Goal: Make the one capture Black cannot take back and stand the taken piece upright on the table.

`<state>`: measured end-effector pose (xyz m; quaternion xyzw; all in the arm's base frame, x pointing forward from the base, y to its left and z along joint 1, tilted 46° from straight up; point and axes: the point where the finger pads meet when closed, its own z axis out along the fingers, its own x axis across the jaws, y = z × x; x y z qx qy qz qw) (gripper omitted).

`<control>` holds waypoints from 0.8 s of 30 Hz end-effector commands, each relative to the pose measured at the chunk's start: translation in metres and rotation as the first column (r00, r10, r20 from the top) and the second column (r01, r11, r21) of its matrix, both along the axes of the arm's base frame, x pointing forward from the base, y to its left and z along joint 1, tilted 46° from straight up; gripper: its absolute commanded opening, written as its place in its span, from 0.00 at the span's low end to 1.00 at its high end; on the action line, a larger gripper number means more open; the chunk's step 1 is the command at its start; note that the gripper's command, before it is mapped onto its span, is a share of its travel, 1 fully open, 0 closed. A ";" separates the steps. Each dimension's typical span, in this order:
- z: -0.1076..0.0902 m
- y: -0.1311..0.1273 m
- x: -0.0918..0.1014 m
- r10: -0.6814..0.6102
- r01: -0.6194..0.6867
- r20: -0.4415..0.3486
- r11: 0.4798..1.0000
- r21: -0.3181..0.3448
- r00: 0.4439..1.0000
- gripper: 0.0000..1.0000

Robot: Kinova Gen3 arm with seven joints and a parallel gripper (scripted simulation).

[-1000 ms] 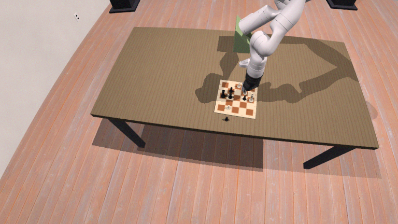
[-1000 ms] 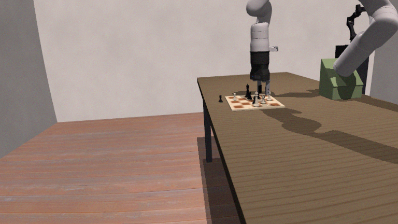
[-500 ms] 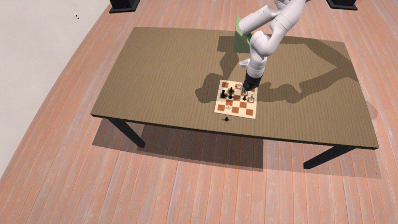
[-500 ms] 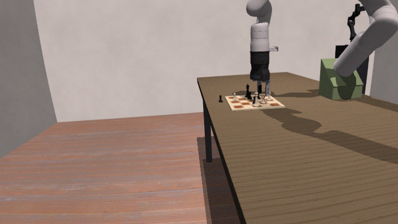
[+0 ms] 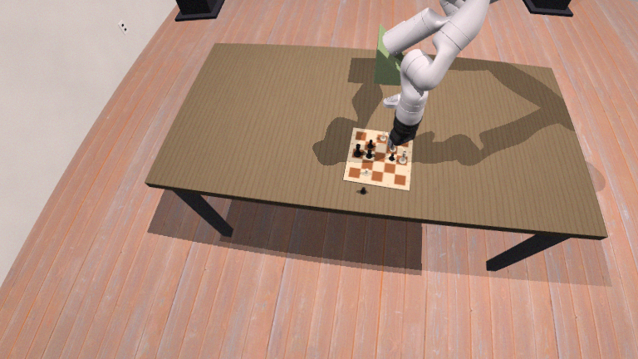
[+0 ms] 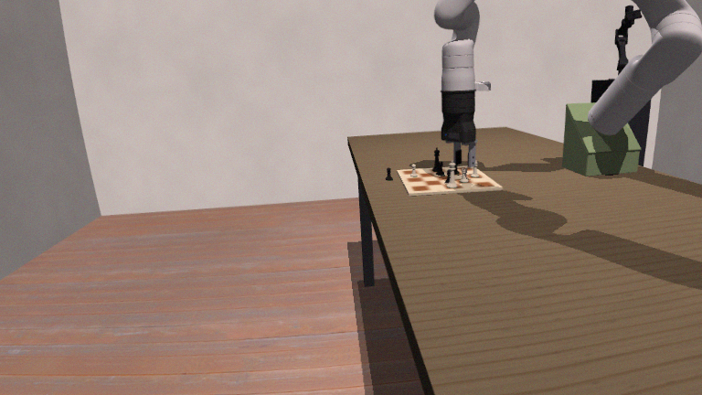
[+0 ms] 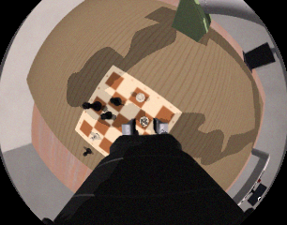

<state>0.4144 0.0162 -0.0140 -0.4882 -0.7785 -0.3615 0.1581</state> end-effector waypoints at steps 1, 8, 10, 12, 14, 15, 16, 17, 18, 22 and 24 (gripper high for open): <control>0.000 -0.001 0.000 -0.001 0.001 0.001 1.000 -0.001 1.000 0.73; -0.002 0.002 0.001 -0.001 0.001 0.001 1.000 -0.001 1.000 0.73; -0.004 0.004 0.001 -0.001 0.001 0.001 1.000 -0.001 1.000 0.73; -0.007 0.006 0.001 -0.001 0.001 0.001 1.000 -0.001 1.000 0.73; -0.009 0.009 0.002 -0.001 0.001 0.001 1.000 -0.001 1.000 0.73; -0.010 0.010 0.002 -0.001 0.001 0.001 1.000 -0.001 1.000 0.73; -0.012 0.012 0.002 -0.001 0.001 0.001 1.000 -0.001 1.000 0.73; -0.013 0.013 0.003 -0.001 0.001 0.001 1.000 -0.001 1.000 0.73; -0.014 0.014 0.003 -0.001 0.001 0.001 1.000 -0.001 1.000 0.73; -0.018 0.018 0.003 -0.001 0.001 0.001 1.000 -0.001 1.000 0.73; -0.019 0.019 0.003 -0.001 0.001 0.001 1.000 -0.001 1.000 0.73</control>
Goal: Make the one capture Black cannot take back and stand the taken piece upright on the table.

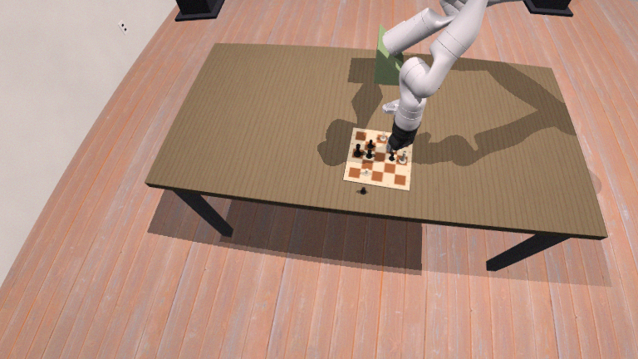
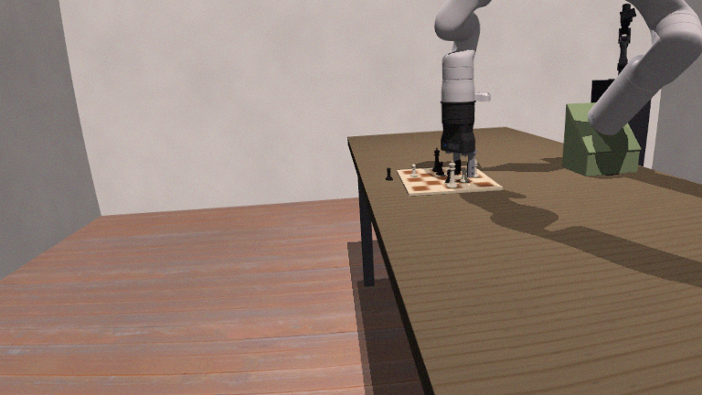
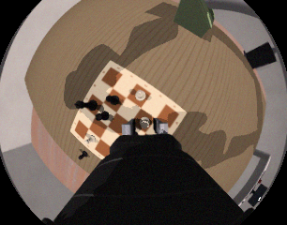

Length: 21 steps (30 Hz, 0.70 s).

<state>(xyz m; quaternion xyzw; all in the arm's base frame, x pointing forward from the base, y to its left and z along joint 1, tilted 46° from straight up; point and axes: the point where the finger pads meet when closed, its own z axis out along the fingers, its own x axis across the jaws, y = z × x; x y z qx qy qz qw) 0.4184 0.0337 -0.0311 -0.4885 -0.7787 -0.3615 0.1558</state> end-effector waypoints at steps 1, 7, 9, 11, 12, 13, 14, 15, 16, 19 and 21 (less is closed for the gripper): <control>-0.002 0.002 -0.001 0.001 -0.001 -0.002 1.000 0.001 1.000 0.73; -0.004 0.004 0.000 0.001 -0.001 -0.002 1.000 0.001 1.000 0.73; -0.004 0.004 0.000 0.001 -0.001 -0.002 1.000 0.001 1.000 0.73; -0.004 0.004 0.000 0.001 -0.001 -0.002 1.000 0.001 1.000 0.73; -0.004 0.004 0.000 0.001 -0.001 -0.002 1.000 0.001 1.000 0.73; -0.004 0.004 0.000 0.001 -0.001 -0.002 1.000 0.001 1.000 0.73; -0.004 0.004 0.000 0.001 -0.001 -0.002 1.000 0.001 1.000 0.73; -0.004 0.004 0.000 0.001 -0.001 -0.002 1.000 0.001 1.000 0.73; -0.004 0.004 0.000 0.001 -0.001 -0.002 1.000 0.001 1.000 0.73; -0.004 0.004 0.000 0.001 -0.001 -0.002 1.000 0.001 1.000 0.73; -0.004 0.004 0.000 0.001 -0.001 -0.002 1.000 0.001 1.000 0.73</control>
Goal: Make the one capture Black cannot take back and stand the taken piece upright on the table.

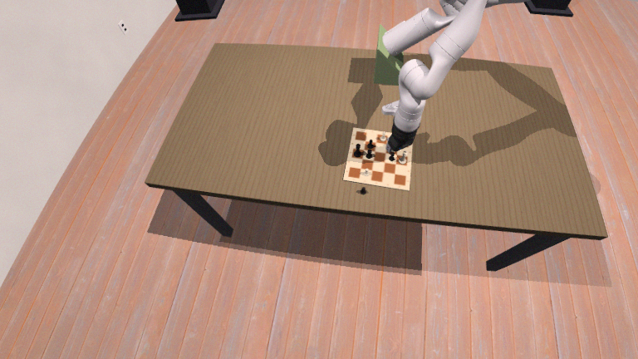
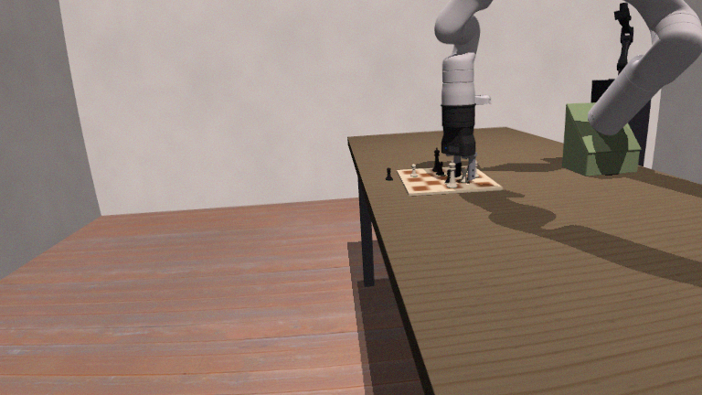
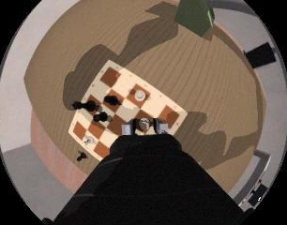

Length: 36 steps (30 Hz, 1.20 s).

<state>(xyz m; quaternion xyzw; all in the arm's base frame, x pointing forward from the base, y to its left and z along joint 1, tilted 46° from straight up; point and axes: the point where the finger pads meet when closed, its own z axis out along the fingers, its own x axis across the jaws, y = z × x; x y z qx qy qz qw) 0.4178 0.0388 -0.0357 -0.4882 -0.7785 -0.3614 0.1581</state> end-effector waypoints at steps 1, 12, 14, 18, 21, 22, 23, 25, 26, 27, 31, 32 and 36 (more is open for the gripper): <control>0.000 -0.001 0.000 -0.001 0.001 0.001 1.000 -0.001 1.000 0.73; 0.000 -0.001 0.000 -0.001 0.001 0.001 1.000 -0.001 1.000 0.73; 0.000 -0.001 0.000 -0.001 0.001 0.001 1.000 -0.001 1.000 0.73; 0.000 -0.001 0.000 -0.001 0.001 0.001 1.000 -0.001 1.000 0.73; 0.000 -0.001 0.000 -0.001 0.001 0.001 1.000 -0.001 1.000 0.73; 0.000 -0.001 0.000 -0.001 0.001 0.001 1.000 -0.001 1.000 0.00; 0.000 -0.001 0.000 -0.001 0.001 0.001 1.000 -0.001 1.000 0.00; 0.000 -0.001 0.000 -0.001 0.001 0.001 1.000 -0.001 1.000 0.00; 0.000 -0.001 0.000 -0.001 0.001 0.001 1.000 -0.001 1.000 0.00; 0.000 -0.001 0.000 -0.001 0.001 0.001 1.000 -0.001 1.000 0.00; 0.000 -0.001 0.000 -0.001 0.001 0.001 1.000 -0.001 1.000 0.00; 0.000 -0.001 0.000 -0.001 0.001 0.001 1.000 -0.001 1.000 0.00; 0.000 -0.001 0.000 -0.001 0.001 0.001 1.000 -0.001 1.000 0.00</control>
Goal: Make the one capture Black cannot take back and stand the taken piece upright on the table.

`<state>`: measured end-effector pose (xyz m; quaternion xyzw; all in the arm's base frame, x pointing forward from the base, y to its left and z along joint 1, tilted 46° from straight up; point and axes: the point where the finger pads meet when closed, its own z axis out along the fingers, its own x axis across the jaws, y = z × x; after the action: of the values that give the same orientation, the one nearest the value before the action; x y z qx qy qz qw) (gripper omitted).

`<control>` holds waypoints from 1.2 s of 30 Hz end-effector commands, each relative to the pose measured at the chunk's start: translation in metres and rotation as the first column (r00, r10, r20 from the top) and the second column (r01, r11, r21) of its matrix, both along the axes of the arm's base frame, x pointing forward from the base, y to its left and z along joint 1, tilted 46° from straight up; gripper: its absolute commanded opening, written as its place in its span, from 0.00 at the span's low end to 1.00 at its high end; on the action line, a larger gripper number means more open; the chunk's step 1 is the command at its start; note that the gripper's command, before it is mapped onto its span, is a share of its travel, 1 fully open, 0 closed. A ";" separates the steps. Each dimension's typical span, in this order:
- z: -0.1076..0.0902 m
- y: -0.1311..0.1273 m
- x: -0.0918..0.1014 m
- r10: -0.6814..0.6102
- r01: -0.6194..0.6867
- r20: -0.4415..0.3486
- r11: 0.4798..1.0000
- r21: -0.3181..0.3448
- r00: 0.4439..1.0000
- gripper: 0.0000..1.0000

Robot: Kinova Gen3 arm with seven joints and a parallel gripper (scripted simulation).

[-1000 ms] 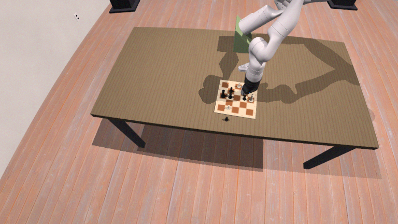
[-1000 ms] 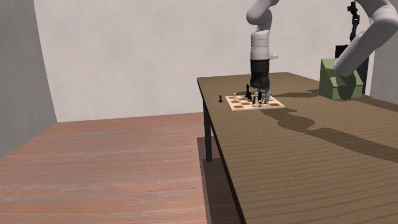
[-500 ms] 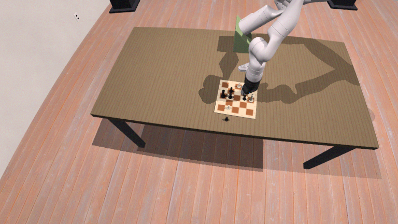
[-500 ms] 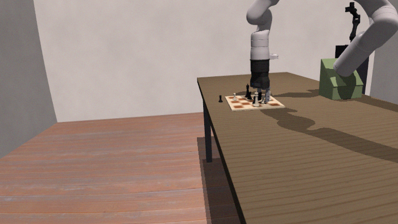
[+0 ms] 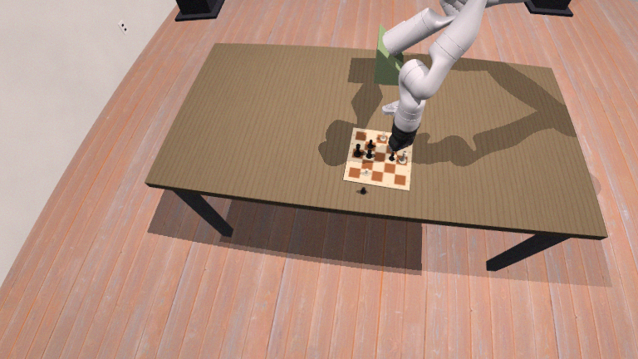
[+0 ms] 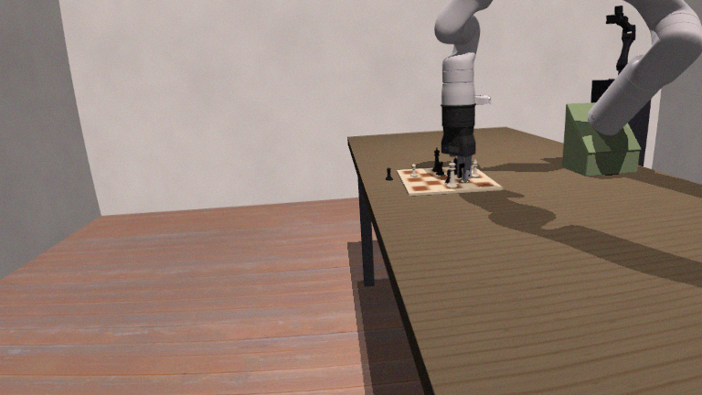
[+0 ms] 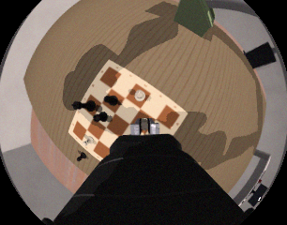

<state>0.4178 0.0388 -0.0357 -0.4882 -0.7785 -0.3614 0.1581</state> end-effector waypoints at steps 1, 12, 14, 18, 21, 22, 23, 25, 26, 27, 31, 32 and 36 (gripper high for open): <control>0.000 -0.001 0.000 -0.001 0.001 0.001 1.000 -0.001 1.000 0.00; 0.000 -0.001 0.000 -0.001 0.001 0.001 1.000 -0.001 1.000 0.00; 0.000 -0.001 0.000 -0.001 0.001 0.001 1.000 -0.001 1.000 0.00; 0.000 -0.001 0.000 -0.001 0.001 0.001 1.000 -0.001 1.000 0.00; 0.001 -0.001 0.000 -0.001 0.001 0.001 1.000 -0.001 1.000 0.00; 0.001 -0.002 0.000 -0.001 0.001 0.001 1.000 -0.001 1.000 0.00; 0.002 -0.003 0.000 -0.001 0.001 0.001 1.000 -0.001 1.000 0.00; 0.006 -0.007 0.000 -0.001 0.001 0.001 1.000 -0.001 1.000 0.00; 0.006 -0.007 0.000 -0.001 0.001 0.001 1.000 -0.001 1.000 0.00; 0.006 -0.007 0.000 -0.001 0.001 0.001 1.000 -0.001 1.000 0.00; 0.019 -0.021 -0.003 -0.001 0.001 0.001 1.000 -0.001 1.000 0.00; 0.024 -0.025 -0.003 -0.001 0.001 0.001 1.000 -0.001 1.000 0.00; 0.042 -0.045 -0.006 -0.001 0.001 0.001 1.000 -0.001 1.000 0.00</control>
<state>0.4054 0.0104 -0.0051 -0.4849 -0.7776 -0.3615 0.1719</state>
